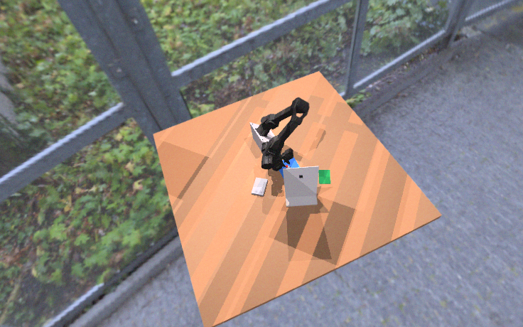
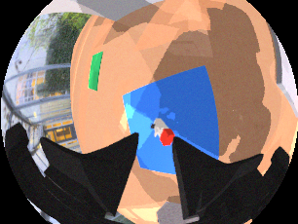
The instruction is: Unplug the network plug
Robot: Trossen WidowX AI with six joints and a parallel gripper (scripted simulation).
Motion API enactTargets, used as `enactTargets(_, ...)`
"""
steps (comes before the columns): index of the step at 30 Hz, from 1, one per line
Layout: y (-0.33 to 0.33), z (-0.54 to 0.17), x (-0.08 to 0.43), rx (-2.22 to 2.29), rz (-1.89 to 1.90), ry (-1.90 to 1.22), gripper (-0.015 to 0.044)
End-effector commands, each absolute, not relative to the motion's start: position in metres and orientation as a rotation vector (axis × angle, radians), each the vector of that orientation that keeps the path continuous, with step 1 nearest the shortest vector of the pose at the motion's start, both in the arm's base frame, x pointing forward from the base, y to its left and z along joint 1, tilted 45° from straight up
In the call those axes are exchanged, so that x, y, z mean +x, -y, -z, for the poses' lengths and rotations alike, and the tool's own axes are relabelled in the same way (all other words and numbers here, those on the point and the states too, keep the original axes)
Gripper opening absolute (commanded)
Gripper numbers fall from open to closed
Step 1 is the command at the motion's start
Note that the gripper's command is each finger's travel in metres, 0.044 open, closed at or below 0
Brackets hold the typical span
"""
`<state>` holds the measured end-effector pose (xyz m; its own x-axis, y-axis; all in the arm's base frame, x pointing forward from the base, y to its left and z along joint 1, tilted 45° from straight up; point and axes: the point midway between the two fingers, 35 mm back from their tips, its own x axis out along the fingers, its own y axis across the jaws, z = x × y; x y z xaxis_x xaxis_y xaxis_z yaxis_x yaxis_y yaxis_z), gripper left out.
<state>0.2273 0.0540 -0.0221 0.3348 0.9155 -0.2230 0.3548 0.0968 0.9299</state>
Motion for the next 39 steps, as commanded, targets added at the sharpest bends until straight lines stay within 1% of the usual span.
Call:
enactTargets(1, -0.052, 0.023, 0.226, 1.472, -0.623, -1.228, 0.0156)
enactTargets(39, -0.031, 0.012, 0.221, 1.471, -0.614, -1.233, 0.0156)
